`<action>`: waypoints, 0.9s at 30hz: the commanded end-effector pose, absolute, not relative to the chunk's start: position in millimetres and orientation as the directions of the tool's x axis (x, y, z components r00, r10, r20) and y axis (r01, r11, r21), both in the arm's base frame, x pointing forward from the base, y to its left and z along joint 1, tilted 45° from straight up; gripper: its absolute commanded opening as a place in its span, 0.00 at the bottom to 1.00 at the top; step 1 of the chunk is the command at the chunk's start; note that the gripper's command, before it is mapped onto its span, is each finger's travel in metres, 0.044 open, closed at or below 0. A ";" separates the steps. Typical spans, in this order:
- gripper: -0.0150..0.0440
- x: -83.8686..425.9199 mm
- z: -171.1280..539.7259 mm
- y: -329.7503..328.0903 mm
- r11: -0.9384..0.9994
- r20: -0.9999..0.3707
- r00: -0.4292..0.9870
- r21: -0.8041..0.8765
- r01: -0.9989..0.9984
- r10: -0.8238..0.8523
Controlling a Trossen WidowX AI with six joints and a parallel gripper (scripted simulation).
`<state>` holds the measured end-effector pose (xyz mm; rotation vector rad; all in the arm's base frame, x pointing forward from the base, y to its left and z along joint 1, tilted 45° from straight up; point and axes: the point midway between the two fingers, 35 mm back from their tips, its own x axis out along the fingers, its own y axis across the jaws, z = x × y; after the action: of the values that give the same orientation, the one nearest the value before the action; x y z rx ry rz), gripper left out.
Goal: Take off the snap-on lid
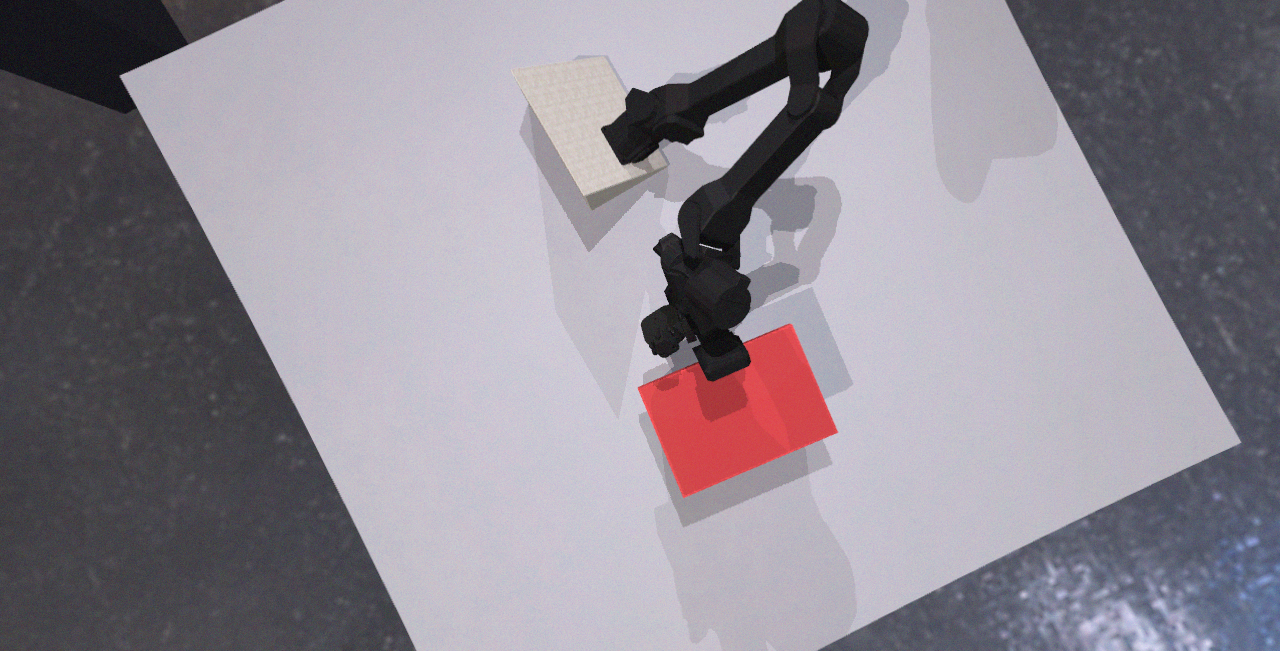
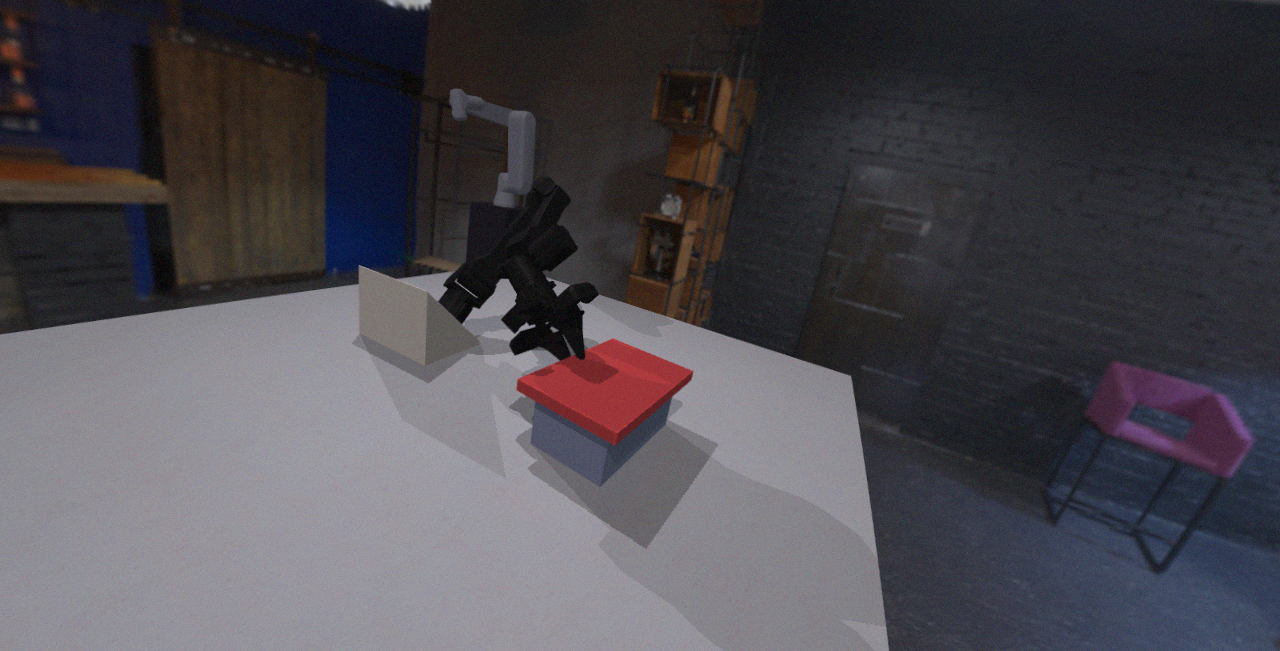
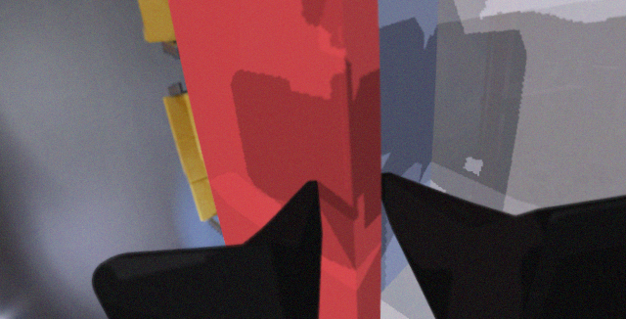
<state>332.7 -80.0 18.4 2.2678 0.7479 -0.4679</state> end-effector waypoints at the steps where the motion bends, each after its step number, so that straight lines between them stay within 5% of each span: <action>1: 0.25 332.2 17.0 -79.8 -0.596 -0.520 0.767 0.498 0.630 0.376; 27: 0.25 332.0 22.0 -83.3 -0.593 -0.515 0.769 0.502 0.629 0.379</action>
<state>332.1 -81.1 20.1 2.2677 0.7511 -0.4738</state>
